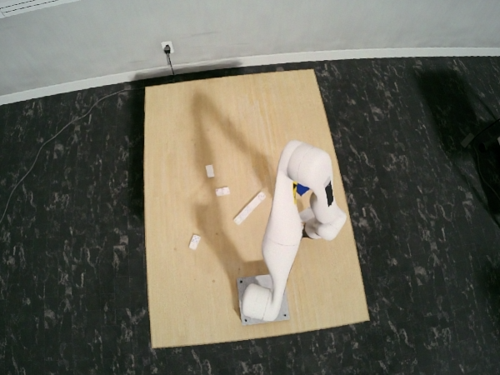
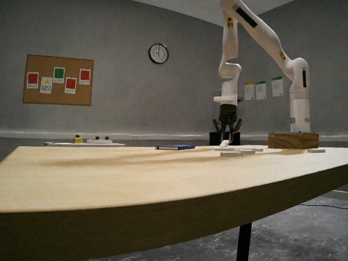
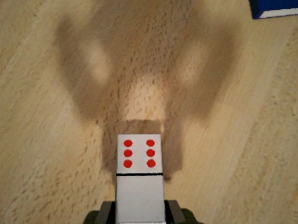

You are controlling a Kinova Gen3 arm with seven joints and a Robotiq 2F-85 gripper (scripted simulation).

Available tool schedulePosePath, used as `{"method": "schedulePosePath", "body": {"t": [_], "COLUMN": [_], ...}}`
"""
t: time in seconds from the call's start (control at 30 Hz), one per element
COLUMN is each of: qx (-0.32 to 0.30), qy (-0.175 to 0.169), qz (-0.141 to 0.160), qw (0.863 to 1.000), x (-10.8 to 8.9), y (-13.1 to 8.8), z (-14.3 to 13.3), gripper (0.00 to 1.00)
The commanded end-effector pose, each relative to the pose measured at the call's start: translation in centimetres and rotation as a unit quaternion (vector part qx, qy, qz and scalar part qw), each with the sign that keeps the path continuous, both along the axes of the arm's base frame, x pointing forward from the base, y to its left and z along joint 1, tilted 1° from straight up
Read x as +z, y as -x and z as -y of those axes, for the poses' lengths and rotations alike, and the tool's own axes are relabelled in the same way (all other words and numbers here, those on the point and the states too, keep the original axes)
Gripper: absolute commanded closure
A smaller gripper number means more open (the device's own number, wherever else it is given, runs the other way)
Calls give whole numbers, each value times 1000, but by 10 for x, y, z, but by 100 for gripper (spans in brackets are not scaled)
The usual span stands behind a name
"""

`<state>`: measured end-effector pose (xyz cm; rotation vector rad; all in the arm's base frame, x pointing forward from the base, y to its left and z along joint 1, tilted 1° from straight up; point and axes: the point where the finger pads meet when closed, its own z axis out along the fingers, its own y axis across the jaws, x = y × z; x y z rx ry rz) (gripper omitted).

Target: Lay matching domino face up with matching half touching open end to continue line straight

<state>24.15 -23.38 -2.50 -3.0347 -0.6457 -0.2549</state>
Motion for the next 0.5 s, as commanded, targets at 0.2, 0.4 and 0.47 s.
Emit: {"method": "schedulePosePath", "body": {"t": [0.2, 0.4, 0.47], "qx": [1, 1, 1], "qy": [0, 0, 0], "qz": [0, 0, 0], "qw": [1000, 1000, 1000], "x": [-5, -8, -8], "y": [2, 3, 3], "z": [1, 1, 1], "gripper": [65, 65, 65]}}
